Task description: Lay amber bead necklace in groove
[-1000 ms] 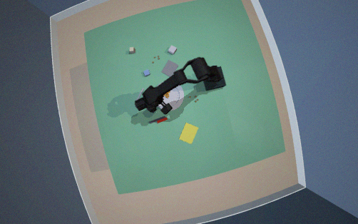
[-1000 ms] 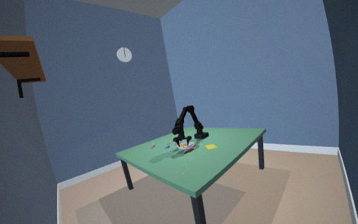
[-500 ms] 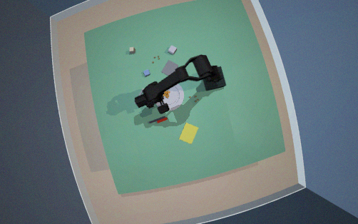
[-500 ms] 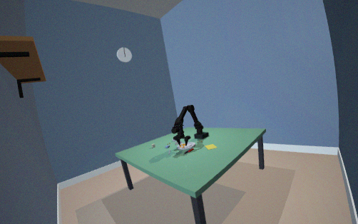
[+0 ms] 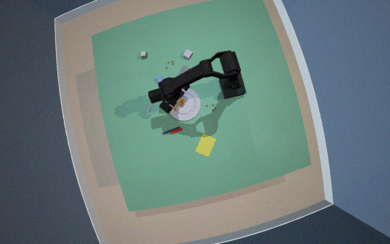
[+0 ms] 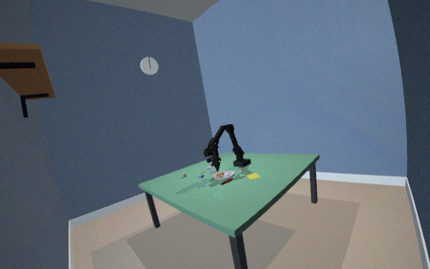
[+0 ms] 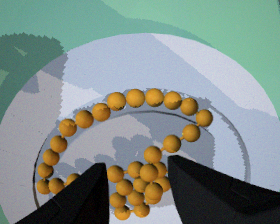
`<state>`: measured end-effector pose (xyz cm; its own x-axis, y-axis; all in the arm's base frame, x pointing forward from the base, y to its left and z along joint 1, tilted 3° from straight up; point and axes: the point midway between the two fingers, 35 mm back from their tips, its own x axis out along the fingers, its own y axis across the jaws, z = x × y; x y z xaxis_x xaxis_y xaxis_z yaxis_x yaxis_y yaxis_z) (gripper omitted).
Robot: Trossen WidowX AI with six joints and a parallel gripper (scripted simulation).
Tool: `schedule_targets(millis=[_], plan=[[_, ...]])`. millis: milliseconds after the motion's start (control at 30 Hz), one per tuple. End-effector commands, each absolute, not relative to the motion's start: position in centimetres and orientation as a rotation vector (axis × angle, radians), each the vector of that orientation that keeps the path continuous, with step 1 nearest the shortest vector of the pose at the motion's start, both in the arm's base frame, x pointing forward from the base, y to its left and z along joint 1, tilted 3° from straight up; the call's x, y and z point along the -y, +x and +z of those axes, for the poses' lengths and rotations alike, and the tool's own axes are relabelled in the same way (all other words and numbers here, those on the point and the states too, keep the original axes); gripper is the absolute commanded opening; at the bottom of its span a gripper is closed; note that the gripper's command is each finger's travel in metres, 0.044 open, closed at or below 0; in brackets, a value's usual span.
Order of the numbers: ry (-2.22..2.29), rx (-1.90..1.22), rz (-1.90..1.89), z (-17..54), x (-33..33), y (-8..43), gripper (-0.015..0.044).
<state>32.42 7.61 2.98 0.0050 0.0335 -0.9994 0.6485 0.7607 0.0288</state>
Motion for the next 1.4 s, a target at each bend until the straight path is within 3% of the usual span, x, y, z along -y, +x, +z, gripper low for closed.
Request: schedule_targets(millis=[0, 1367], plan=[[0.976, -1.376, -0.962, 3.2, -5.2, 30.5, 0.012], [0.976, -1.376, -0.962, -0.8, -5.3, 30.4, 0.012]])
